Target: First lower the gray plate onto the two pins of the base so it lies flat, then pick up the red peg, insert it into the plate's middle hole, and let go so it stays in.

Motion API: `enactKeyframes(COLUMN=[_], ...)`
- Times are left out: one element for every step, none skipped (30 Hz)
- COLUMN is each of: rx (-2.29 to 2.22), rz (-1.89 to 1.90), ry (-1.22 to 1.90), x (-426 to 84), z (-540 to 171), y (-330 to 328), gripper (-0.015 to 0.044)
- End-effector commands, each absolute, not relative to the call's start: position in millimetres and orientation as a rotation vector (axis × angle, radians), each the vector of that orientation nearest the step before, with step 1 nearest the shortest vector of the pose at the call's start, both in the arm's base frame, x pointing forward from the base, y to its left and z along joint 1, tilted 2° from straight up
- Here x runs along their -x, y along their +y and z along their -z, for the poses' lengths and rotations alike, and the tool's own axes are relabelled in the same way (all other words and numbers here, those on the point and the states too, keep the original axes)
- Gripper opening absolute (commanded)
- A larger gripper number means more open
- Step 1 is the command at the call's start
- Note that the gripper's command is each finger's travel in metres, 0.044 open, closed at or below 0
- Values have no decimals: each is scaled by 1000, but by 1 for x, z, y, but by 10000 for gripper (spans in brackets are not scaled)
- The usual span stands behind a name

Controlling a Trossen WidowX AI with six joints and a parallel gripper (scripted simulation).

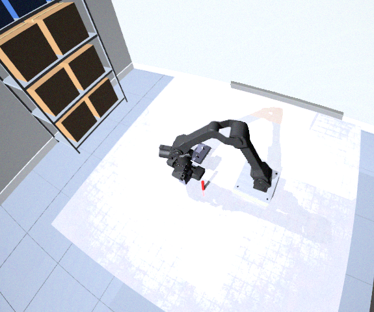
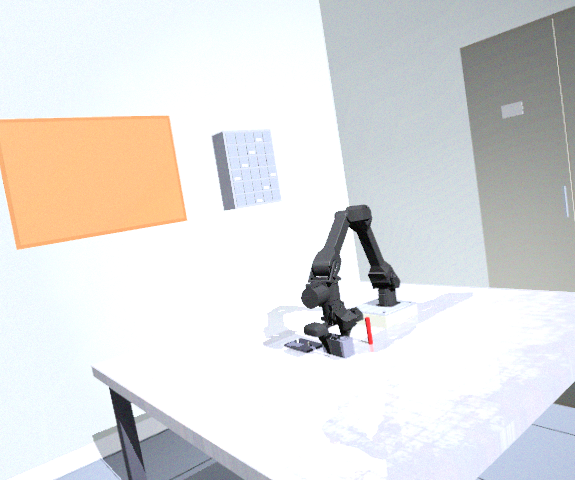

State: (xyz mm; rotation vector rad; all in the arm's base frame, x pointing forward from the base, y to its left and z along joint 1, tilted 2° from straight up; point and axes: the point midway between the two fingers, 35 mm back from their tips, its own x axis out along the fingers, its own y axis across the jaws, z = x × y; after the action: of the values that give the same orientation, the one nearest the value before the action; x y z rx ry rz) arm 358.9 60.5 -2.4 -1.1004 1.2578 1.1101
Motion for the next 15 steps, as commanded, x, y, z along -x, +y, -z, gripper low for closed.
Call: enactKeyframes(rx=[1096, 1096, 1096, 1096, 1096, 1096, 1096, 1096, 1096, 1094, 1090, 1083, 1074, 1066, 1063], rz=[-1110, -1110, -1110, -1110, -1110, -1110, -1110, -1110, -1110, -1110, -1107, -1102, -1097, -1091, -1089], ry=[1257, 1257, 1257, 1257, 1257, 1257, 1257, 1257, 1257, 1256, 1253, 1249, 1244, 1239, 1237], x=[-359, -359, -359, -359, -359, -359, -359, -359, -359, -359, -359, -359, -359, -359, -360], z=[3, 3, 3, 3, 3, 3, 3, 3, 3, 2, 1, -1, -4, -7, -10], y=[61, 61, 61, 61, 61, 61, 61, 61, 61, 61, 61, 62, 62, 62, 62], gripper=[177, 171, 164, 157, 151, 144, 138, 131, 105, 78, 52, 26, 0, 0, 0])
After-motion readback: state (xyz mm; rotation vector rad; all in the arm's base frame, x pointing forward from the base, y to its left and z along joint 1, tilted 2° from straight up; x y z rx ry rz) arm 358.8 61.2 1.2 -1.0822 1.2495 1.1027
